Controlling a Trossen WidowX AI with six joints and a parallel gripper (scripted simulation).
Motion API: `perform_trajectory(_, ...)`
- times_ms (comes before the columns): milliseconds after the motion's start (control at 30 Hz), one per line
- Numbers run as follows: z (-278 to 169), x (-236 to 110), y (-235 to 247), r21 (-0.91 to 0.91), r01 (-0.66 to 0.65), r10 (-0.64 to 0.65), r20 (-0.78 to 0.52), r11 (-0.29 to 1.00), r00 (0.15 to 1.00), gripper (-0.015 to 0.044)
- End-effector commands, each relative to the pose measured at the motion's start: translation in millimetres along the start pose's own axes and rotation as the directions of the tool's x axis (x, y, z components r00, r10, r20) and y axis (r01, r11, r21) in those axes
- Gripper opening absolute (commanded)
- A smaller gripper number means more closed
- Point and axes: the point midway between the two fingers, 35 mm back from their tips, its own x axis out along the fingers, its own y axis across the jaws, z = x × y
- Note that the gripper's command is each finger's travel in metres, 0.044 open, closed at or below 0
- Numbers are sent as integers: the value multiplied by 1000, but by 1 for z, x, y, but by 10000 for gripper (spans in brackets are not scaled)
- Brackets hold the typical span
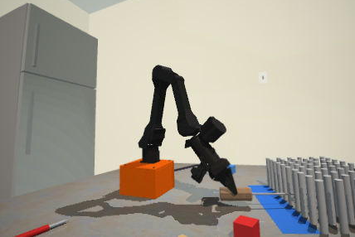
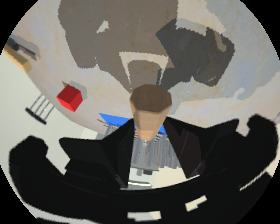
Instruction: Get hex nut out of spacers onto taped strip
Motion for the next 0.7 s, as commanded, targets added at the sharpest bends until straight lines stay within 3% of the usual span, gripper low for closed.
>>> perform_trajectory(0, -5, 2, 1, 1, -4, 4, -2, 1000, 1000, 0)
perform_trajectory(667, -17, 10, 1, 2, -4, 4, -4, 1000, 1000, 0)
